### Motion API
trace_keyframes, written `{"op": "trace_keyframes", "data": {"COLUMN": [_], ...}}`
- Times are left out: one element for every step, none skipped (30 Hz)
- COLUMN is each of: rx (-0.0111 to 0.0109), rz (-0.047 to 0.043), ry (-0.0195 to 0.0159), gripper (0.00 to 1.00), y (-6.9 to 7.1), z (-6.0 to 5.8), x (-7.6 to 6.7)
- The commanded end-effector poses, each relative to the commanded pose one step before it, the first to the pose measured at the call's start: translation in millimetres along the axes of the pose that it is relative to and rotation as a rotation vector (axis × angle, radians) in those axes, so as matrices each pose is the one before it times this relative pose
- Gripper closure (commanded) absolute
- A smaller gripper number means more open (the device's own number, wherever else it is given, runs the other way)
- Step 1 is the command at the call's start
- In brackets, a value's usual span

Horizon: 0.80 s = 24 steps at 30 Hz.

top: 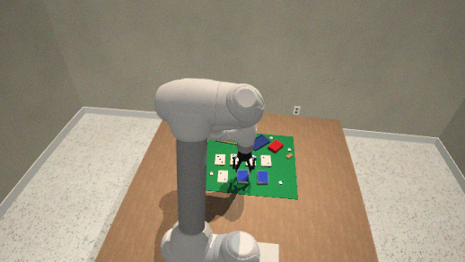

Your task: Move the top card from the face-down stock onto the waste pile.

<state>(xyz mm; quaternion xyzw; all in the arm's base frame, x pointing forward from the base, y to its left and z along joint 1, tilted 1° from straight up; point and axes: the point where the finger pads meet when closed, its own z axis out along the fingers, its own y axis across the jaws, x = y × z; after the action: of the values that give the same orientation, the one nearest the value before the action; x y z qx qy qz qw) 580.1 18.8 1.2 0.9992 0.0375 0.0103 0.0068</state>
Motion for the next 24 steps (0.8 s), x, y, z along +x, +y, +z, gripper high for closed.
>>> {"op": "trace_keyframes", "data": {"rx": [-0.00365,0.0,0.0,0.0,0.0,0.0,0.0,0.0,0.0,0.0,0.0,0.0,0.0,0.0,0.0,0.0,0.0,0.0,0.0,0.0,0.0,0.0,0.0,0.0], "rz": [-0.00579,0.0,0.0,0.0,0.0,0.0,0.0,0.0,0.0,0.0,0.0,0.0,0.0,0.0,0.0,0.0,0.0,0.0,0.0,0.0,0.0,0.0,0.0,0.0], "ry": [-0.00239,0.0,0.0,0.0,0.0,0.0,0.0,0.0,0.0,0.0,0.0,0.0,0.0,0.0,0.0,0.0,0.0,0.0,0.0,0.0,0.0,0.0,0.0,0.0], "gripper": [0.57,0.57,0.57,0.57,0.57,0.57,0.57,0.57,0.57,0.57,0.57,0.57,0.57,0.57,0.57,0.57,0.57,0.57,0.57,0.57,0.57,0.57,0.57,0.57], "y": [1.88,0.03,0.0,0.0,0.03,0.03,0.02,0.01,0.01,0.0,0.0,0.0,0.0,0.0,0.0,0.0,0.0,0.0,0.0,0.0,0.0,0.0,0.0,0.0], "z": [0.93,0.26,0.0,0.0,0.26,0.23,0.18,0.11,0.05,0.01,0.0,0.0,0.0,0.0,0.0,0.0,0.0,0.0,0.0,0.0,0.0,0.0,0.0,0.0], "x": [-3.69,-0.47,0.0,0.0,-0.47,-0.42,-0.33,-0.21,-0.09,-0.02,0.0,0.0,0.0,0.0,0.0,0.0,0.0,0.0,0.0,0.0,0.0,0.0,0.0,0.0]}}
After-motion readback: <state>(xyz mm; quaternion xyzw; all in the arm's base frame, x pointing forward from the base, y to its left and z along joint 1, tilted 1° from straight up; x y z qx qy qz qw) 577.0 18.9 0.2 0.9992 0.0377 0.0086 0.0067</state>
